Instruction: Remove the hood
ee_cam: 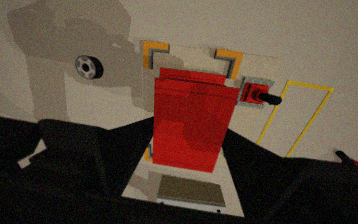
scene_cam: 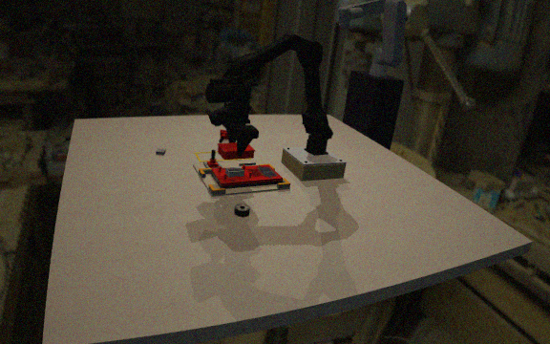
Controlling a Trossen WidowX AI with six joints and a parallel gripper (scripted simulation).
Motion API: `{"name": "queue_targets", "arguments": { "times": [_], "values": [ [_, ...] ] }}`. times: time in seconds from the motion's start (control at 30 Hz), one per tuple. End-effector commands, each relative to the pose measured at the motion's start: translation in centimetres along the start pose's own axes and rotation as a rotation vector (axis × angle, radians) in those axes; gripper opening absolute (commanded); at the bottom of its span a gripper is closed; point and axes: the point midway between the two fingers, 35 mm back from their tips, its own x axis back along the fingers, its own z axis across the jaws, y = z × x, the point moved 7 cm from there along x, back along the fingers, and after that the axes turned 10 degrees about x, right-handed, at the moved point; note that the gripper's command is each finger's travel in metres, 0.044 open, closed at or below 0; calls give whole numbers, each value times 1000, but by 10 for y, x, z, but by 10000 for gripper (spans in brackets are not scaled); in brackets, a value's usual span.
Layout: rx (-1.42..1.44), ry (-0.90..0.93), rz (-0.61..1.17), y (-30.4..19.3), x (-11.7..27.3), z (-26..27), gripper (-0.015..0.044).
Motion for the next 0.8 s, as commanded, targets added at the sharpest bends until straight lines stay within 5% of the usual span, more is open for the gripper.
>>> {"name": "queue_targets", "arguments": {
  "times": [0.0,0.77],
  "values": [
    [-3,3,1,-1,-1,-11,0],
    [-8,-7,-1,-19,5,-112,0]
  ]
}}
